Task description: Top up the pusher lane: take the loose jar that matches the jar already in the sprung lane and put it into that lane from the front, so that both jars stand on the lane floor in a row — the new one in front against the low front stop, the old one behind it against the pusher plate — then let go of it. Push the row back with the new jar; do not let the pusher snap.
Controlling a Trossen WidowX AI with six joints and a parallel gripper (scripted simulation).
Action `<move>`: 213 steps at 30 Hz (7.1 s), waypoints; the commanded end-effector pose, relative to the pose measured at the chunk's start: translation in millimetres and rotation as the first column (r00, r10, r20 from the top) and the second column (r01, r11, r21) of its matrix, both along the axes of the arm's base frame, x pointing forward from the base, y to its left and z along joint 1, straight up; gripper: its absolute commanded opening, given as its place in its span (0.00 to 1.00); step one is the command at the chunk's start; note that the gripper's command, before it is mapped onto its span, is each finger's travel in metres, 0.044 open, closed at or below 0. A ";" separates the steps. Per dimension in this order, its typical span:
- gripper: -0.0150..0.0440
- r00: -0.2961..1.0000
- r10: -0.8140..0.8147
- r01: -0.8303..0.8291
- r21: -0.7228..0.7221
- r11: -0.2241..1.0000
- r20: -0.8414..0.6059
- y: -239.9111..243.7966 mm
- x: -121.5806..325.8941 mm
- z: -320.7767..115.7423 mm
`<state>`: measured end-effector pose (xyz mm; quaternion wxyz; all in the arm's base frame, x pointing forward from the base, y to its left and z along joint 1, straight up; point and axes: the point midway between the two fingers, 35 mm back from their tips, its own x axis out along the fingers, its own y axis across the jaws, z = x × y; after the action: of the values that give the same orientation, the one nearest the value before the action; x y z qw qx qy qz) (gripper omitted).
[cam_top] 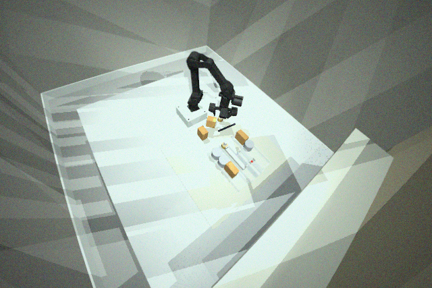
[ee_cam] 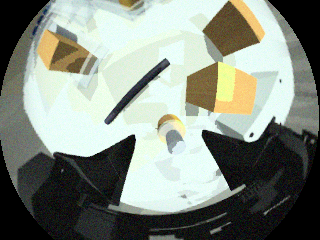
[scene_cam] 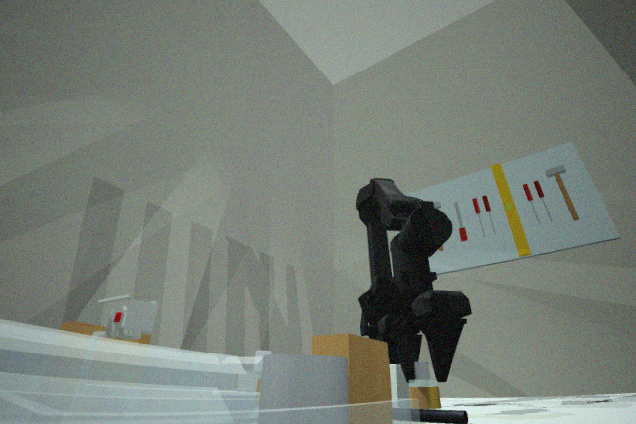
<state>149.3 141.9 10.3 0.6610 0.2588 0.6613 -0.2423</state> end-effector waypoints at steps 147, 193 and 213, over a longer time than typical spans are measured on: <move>0.25 0.688 0.726 -0.725 -0.037 0.687 0.009 -112.3 161.0 21.6; 0.25 0.688 0.726 -0.725 -0.037 0.687 0.010 -110.9 177.7 23.9; 0.25 0.688 0.726 -0.725 -0.038 0.687 0.011 -110.2 184.8 25.7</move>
<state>322.7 31.3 30.1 0.7026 -0.0289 0.7103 0.0315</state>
